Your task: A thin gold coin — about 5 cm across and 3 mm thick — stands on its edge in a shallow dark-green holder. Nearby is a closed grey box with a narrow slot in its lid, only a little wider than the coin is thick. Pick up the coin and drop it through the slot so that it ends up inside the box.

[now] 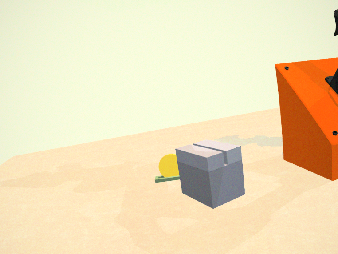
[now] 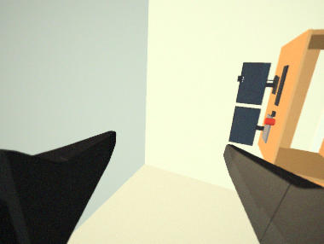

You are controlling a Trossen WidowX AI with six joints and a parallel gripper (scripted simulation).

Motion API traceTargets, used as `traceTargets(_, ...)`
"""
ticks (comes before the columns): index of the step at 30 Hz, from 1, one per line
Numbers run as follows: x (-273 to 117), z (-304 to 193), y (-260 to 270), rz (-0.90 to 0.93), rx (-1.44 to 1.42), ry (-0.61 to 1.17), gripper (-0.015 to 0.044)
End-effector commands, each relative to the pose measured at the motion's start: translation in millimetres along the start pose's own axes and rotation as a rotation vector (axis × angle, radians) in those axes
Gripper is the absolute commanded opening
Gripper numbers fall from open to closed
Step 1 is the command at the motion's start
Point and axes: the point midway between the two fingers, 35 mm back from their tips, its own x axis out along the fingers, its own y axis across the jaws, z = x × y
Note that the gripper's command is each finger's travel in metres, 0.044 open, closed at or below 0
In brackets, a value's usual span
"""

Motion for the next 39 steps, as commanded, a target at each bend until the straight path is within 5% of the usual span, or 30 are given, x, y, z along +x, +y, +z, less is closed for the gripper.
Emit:
traceTargets(1, 1, 1, -2, -0.005, -0.006, -0.003, 0.0374)
traceTargets(9, 44, 45, -92, -0.319, -0.321, -0.126, 0.0164)
traceTargets(24, 36, 74, -226, -0.894, -0.748, -0.032, 0.0161)
traceTargets(39, -26, 47, -329, -1.428, -1.009, 0.507, 0.0161)
